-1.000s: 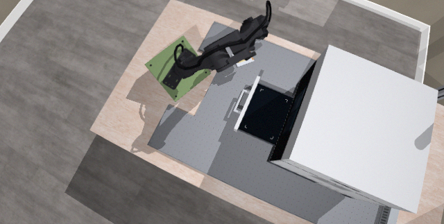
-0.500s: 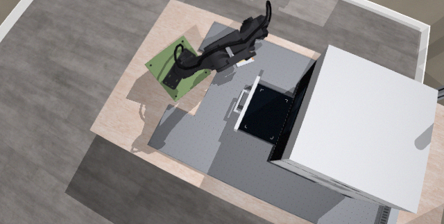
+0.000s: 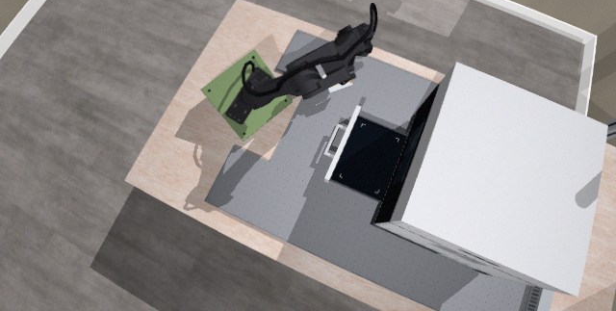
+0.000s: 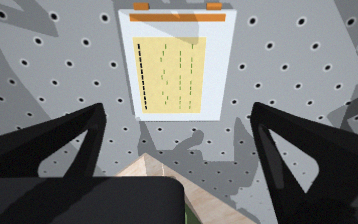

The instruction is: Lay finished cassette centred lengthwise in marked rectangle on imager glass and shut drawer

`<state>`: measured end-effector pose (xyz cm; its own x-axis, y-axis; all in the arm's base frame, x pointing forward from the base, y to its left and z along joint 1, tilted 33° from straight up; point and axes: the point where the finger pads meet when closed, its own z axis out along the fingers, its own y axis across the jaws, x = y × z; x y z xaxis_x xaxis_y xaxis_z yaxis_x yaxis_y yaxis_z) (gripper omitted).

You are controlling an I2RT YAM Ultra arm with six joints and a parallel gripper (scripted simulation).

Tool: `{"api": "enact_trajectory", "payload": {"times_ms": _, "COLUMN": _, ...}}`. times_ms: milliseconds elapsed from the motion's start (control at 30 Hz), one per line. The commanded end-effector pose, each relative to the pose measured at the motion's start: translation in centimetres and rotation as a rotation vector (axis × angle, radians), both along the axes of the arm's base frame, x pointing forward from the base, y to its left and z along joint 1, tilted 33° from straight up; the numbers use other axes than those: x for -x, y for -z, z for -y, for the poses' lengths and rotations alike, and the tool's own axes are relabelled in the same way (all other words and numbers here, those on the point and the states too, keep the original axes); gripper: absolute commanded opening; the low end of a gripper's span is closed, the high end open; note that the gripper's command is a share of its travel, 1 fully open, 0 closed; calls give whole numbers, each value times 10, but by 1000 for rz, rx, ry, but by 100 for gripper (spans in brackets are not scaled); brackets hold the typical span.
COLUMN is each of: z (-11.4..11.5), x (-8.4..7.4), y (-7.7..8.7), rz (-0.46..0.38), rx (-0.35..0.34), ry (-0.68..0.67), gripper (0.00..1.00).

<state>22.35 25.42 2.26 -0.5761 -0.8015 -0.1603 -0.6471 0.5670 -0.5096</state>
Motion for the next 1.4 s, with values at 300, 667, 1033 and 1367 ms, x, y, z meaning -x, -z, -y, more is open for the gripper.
{"api": "enact_trajectory", "payload": {"times_ms": 300, "z": 1, "x": -6, "y": 16, "rz": 0, "rx": 1, "ry": -15, "gripper": 100}}
{"api": "enact_trajectory", "payload": {"times_ms": 667, "z": 5, "x": -13, "y": 27, "rz": -5, "rx": 3, "ry": -8, "gripper": 100}}
{"api": "enact_trajectory", "payload": {"times_ms": 1033, "z": 4, "x": -17, "y": 39, "rz": -4, "rx": -1, "ry": -20, "gripper": 100}}
{"api": "enact_trajectory", "payload": {"times_ms": 1367, "z": -1, "x": -22, "y": 31, "rz": 13, "rx": -22, "ry": -12, "gripper": 100}}
